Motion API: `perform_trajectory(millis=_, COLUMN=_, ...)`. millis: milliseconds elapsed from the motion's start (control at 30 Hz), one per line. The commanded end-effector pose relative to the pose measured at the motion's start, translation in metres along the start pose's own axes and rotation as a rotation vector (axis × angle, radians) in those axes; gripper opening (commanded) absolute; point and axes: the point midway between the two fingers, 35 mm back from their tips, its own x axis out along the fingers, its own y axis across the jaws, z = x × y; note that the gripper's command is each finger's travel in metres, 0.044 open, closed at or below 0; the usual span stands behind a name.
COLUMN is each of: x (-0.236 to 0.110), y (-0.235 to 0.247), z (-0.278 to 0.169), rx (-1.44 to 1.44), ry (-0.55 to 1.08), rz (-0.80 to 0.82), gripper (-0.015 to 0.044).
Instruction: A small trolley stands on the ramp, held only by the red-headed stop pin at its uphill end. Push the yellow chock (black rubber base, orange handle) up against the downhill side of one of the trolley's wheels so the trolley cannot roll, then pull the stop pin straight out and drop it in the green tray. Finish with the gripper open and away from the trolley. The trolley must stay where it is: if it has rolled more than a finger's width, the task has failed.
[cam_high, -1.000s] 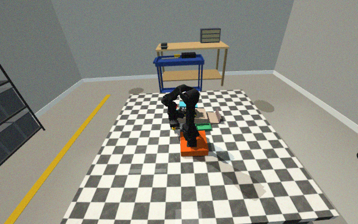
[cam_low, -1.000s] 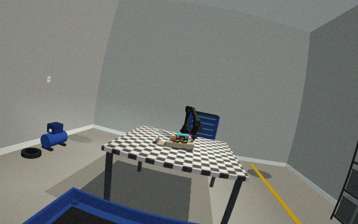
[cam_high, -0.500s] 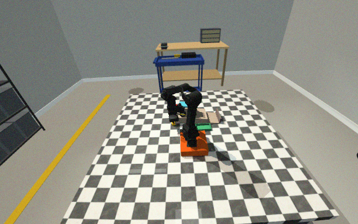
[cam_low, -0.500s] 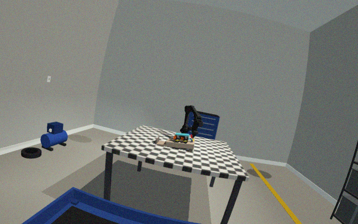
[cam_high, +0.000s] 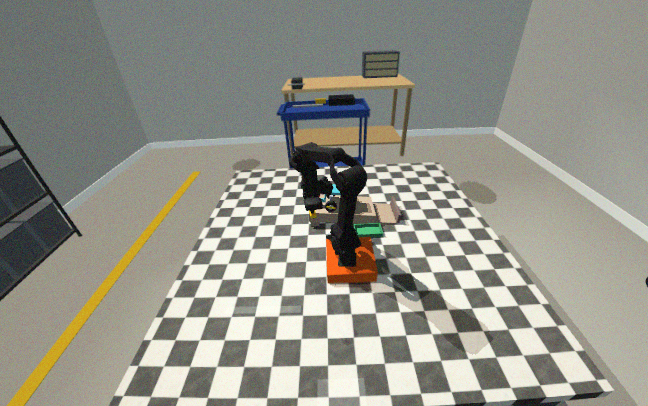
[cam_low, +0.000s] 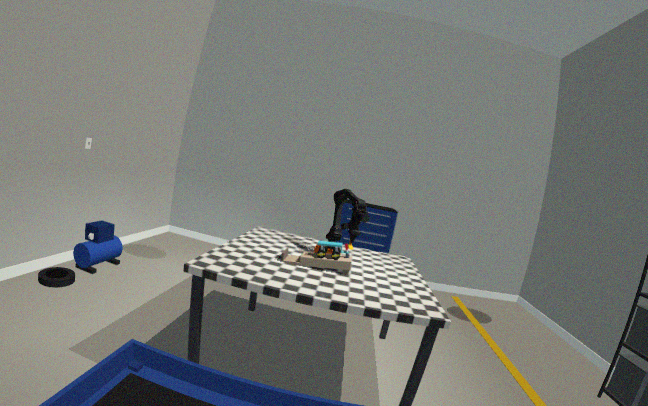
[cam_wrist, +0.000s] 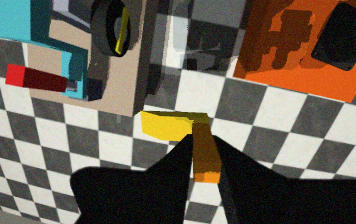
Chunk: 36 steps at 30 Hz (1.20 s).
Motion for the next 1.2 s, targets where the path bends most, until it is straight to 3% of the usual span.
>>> perform_trajectory(millis=0, x=-0.014, y=0.002, z=0.0, rx=-0.005, ry=0.0, rz=0.01, gripper=0.0)
perform_trajectory(millis=400, x=-0.025, y=0.003, z=0.0, rx=-0.05, ry=0.0, rz=0.009, gripper=0.0)
perform_trajectory(millis=1167, x=-0.026, y=0.003, z=0.0, rx=-0.834, ry=-0.001, rz=0.006, gripper=0.0)
